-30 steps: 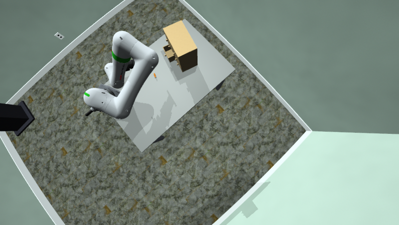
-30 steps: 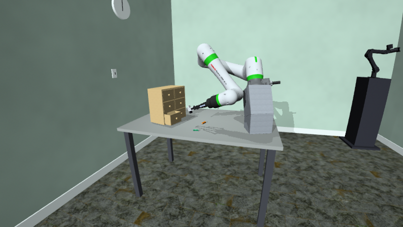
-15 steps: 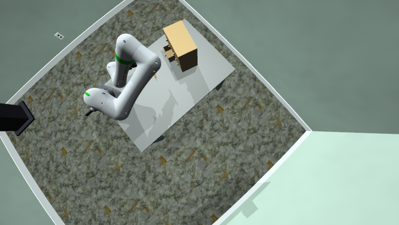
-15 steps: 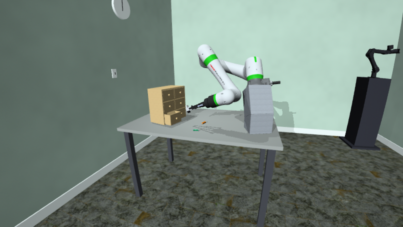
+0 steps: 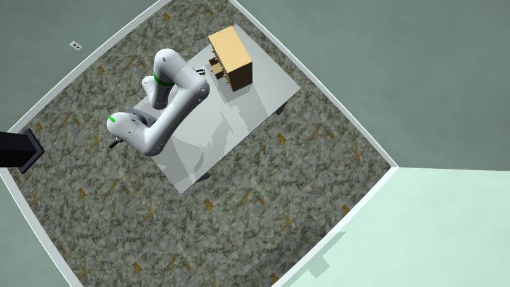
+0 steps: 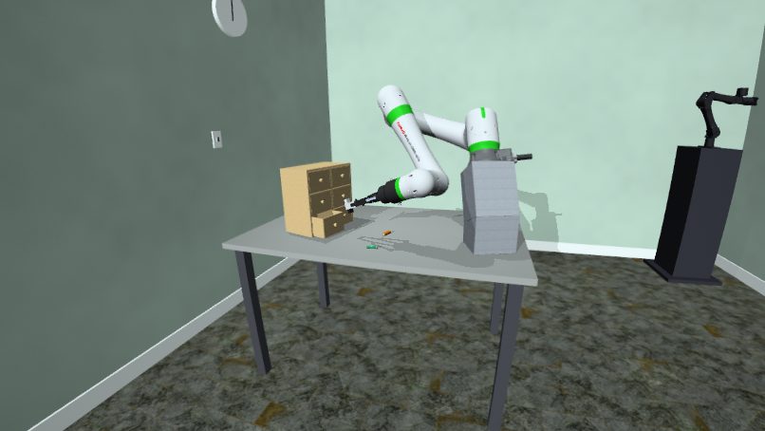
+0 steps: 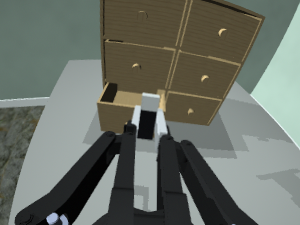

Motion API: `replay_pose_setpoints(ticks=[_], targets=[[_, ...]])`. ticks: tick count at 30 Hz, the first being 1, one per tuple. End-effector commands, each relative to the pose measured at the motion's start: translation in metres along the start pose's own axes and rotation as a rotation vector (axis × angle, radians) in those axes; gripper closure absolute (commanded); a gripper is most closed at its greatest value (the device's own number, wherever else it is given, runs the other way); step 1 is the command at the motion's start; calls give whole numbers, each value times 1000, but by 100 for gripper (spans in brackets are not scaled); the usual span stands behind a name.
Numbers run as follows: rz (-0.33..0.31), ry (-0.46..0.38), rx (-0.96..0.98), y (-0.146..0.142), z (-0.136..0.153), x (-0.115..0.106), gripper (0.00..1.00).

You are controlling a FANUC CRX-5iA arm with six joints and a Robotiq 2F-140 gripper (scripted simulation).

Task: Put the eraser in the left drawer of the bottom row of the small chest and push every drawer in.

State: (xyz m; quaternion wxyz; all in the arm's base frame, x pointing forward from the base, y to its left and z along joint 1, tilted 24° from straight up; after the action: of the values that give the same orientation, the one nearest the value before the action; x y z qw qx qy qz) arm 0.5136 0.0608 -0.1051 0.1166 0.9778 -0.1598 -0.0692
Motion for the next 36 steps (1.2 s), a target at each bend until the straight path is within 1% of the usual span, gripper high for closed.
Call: replay_pose_setpoints(ticks=[1,8,10,15,20,25,36], targets=[[-2,-1,0,-1,-5,16,89],[-2,-1,0,-2,-18,49,89],[-2,-1,0,-2,-18,49,89],[-2,-1,0,-3,-24,69,89],[-2,-1,0,-3,-30,83,89],[-2,-1,0,-3,-33,93,89],[-2,-1,0,-4,-35,98,89]])
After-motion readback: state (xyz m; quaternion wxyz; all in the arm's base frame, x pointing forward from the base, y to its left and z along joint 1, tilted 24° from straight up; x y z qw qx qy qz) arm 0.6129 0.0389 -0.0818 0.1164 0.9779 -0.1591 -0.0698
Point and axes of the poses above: the point where the finger pads meet when closed, its own x axis out along the fingers, its own y axis across the jaws, z = x × y, the point moved 6 cm from there along -x, back along the fingers, and after that the axes turned 5 degrees about x, right-handed, at the moved point
